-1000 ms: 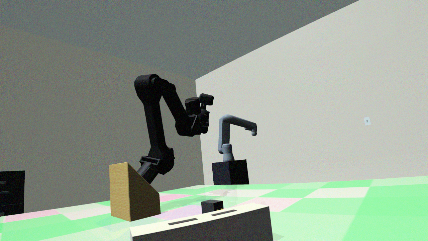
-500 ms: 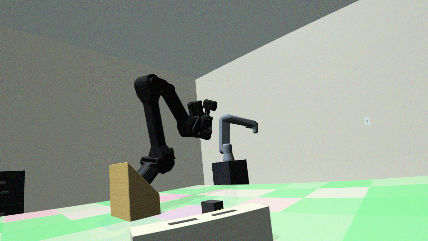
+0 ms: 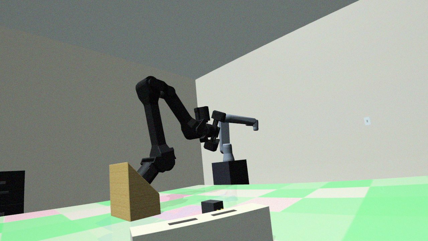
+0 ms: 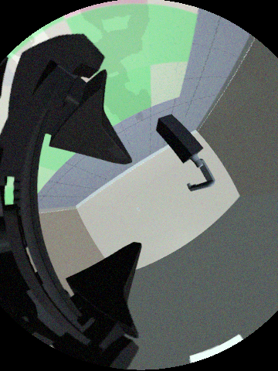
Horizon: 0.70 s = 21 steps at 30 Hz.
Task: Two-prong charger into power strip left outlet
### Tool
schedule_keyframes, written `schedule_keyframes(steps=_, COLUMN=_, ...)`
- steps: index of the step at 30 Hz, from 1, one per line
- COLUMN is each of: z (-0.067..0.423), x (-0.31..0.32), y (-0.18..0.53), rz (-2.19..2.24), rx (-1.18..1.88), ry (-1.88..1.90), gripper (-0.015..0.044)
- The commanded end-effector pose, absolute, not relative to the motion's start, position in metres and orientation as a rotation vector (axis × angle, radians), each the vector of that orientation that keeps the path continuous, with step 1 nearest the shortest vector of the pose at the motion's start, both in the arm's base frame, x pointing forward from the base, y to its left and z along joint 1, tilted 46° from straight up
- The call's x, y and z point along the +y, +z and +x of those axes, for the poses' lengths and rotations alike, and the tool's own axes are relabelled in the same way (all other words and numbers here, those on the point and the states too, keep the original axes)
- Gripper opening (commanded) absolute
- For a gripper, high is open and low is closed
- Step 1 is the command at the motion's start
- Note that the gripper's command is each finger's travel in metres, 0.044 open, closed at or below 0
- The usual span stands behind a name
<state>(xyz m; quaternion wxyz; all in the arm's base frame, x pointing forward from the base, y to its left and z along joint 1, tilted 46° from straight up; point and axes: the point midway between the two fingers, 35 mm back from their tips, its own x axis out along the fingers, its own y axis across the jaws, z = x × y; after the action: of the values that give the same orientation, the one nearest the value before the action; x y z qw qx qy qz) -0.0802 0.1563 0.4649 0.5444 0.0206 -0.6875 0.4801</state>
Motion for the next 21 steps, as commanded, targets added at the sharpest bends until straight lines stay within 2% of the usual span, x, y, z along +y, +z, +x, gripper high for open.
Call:
schedule_keyframes(steps=1, z=-0.076, x=0.178, y=0.458, rz=-0.036, rx=-1.586, ry=1.188, gripper=0.044)
schedule_keyframes(steps=21, z=-0.036, x=0.257, y=0.413, rz=-0.357, rx=-1.321, ry=1.337, gripper=0.044)
